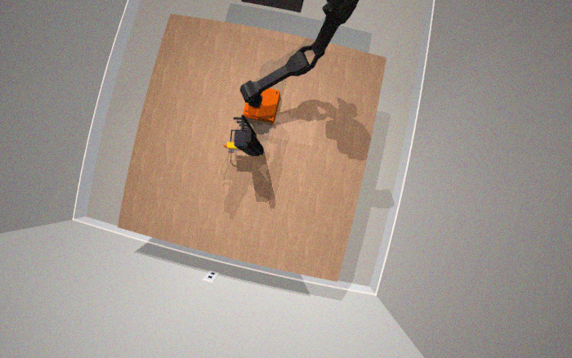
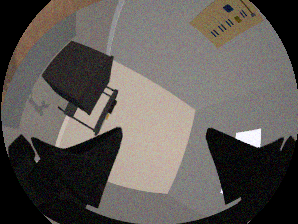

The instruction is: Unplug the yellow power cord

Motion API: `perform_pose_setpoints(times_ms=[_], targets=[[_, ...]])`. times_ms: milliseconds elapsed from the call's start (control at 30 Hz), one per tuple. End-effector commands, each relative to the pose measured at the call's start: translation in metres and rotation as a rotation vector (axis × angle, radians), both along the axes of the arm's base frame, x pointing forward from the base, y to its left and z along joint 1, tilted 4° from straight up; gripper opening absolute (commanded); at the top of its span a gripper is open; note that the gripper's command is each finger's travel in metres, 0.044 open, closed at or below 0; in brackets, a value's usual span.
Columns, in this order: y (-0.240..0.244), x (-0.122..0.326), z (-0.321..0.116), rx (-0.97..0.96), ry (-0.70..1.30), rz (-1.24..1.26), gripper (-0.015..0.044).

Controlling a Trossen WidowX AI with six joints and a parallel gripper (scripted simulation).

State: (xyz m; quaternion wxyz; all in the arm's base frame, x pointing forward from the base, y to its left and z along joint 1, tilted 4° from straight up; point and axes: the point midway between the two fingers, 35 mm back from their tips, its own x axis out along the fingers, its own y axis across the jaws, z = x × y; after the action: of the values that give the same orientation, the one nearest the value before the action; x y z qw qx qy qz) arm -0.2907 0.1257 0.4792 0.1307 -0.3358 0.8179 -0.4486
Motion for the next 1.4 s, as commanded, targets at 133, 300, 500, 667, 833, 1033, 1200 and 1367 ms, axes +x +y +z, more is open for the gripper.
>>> perform_pose_setpoints(times_ms=[133, 300, 500, 667, 833, 1033, 1200, 1367], targets=[[-0.04, 0.028, 0.03, -0.142, -0.041, 0.112, 0.0269], [-0.102, 0.076, 0.058, -0.24, -0.107, 0.287, 0.016], [-0.177, 0.151, 0.073, -0.303, -0.261, 0.533, 0.016], [-0.228, 0.217, 0.068, -0.292, -0.437, 0.712, 0.016], [-0.266, 0.277, 0.05, -0.238, -0.63, 0.839, 0.016], [-0.301, 0.352, 0.013, -0.112, -0.916, 0.926, 0.016], [-0.317, 0.41, -0.03, 0.028, -1.166, 0.912, 0.016], [-0.323, 0.46, -0.079, 0.182, -1.406, 0.807, 0.016]])
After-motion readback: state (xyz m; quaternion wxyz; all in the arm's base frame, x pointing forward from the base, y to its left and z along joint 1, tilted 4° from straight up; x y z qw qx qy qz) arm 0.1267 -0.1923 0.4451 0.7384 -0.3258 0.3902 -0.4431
